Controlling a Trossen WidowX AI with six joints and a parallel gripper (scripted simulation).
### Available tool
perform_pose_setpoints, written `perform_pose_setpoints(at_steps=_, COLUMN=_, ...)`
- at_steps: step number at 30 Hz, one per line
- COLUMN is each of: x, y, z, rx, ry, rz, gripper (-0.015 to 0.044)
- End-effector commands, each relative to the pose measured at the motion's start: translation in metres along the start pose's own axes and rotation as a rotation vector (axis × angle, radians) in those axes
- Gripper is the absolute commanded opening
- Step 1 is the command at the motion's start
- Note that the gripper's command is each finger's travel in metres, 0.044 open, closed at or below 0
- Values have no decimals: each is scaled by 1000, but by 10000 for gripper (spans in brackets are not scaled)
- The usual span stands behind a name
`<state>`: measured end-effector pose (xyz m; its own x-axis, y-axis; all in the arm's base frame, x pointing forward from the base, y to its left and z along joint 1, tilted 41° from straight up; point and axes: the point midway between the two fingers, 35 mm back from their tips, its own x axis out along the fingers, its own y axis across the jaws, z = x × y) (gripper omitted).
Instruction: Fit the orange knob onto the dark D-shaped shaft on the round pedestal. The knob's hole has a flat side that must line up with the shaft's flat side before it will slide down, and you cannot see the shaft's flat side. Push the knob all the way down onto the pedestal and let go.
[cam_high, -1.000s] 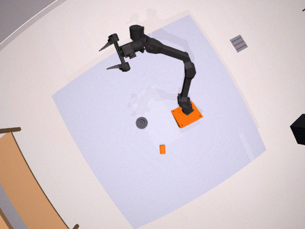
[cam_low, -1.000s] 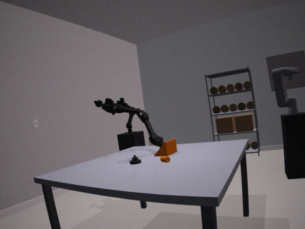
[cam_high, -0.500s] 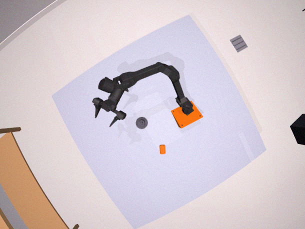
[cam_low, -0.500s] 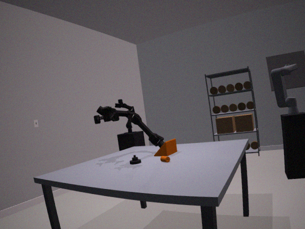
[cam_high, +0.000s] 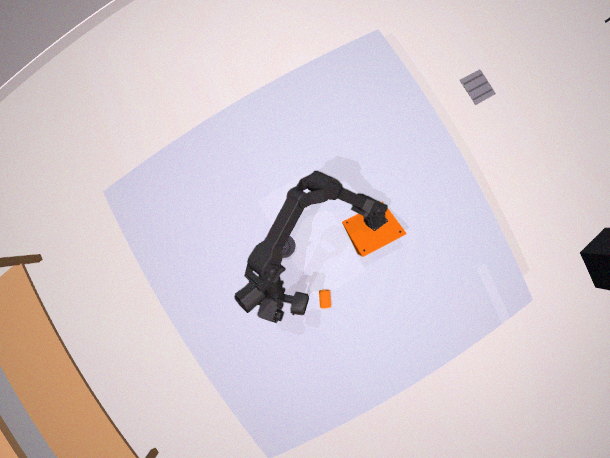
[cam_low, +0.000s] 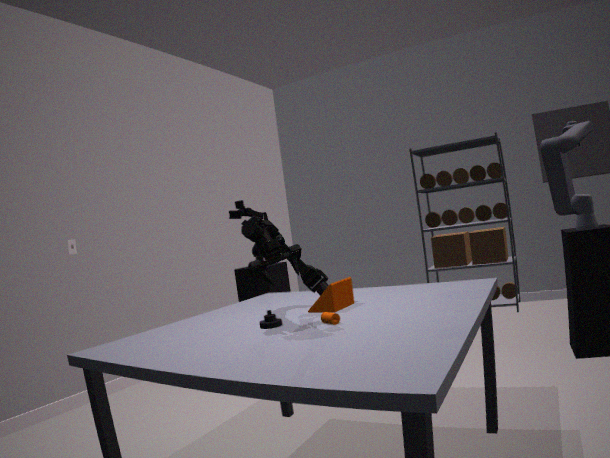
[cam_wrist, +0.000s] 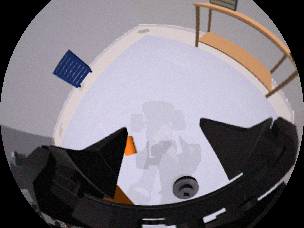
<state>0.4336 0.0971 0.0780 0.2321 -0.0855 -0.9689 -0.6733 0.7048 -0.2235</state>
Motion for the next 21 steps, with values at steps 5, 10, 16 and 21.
perform_pose_setpoints(at_steps=5, x=86, y=106, z=-54, rx=-210, ry=528, rz=-59, gripper=440)
perform_pose_setpoints(at_steps=10, x=102, y=131, z=-74, rx=-302, ry=670, rz=-124, gripper=440)
perform_pose_setpoints(at_steps=16, x=107, y=131, z=-77, rx=-301, ry=670, rz=-124, gripper=440)
perform_pose_setpoints(at_steps=21, x=123, y=128, z=-86, rx=-301, ry=670, rz=-125, gripper=440)
